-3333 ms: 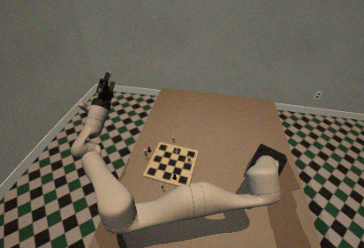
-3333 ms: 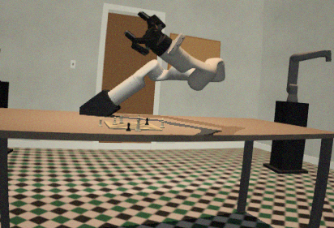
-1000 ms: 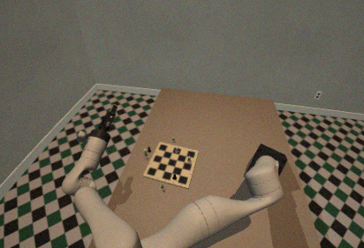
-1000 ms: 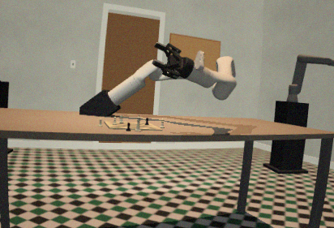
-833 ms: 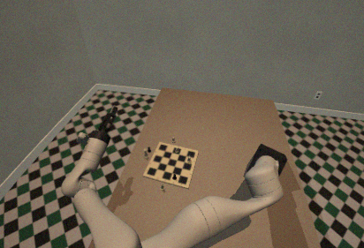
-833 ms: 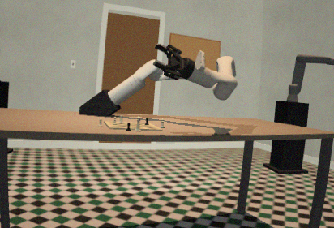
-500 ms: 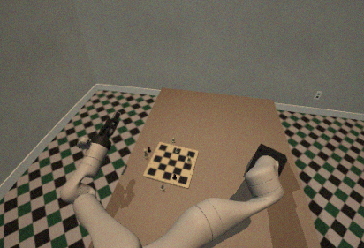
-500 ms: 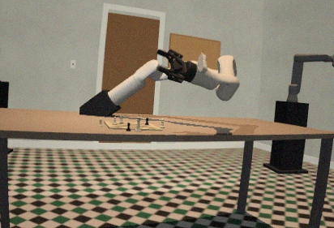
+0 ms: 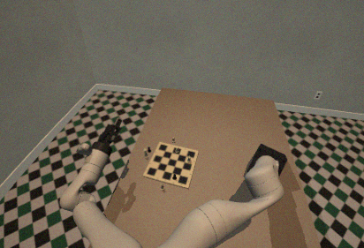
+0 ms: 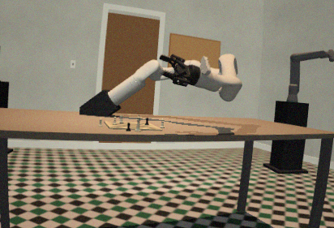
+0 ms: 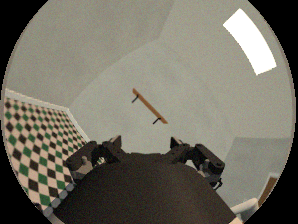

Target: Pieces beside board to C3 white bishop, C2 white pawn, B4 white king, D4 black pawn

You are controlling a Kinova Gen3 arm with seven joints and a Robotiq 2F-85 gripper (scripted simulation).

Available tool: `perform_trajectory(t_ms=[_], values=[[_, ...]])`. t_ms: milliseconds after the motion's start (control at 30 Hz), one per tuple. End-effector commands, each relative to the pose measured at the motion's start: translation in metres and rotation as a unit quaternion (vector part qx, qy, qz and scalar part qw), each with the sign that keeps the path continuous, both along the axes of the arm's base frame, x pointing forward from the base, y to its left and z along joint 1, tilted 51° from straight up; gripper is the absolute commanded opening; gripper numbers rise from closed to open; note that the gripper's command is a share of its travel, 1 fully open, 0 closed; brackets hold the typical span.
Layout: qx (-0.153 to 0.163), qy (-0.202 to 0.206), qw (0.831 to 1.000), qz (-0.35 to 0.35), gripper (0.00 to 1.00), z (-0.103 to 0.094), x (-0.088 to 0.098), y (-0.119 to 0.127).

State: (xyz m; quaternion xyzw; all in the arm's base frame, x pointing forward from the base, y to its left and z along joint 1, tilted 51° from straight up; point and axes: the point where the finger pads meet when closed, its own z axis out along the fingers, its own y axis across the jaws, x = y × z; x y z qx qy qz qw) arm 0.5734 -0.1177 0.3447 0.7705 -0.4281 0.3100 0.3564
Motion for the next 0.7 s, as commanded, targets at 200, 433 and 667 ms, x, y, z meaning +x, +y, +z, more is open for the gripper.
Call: perform_trajectory(t_ms=[200, 433, 667], values=[[0.022, -0.022, 1.0, -0.007, 1.0, 0.0, -0.007, 0.016], [0.043, -0.041, 0.998, -0.014, 1.0, -0.002, -0.014, 0.032], [0.064, -0.059, 0.996, -0.021, 1.0, -0.004, -0.021, 0.047]])
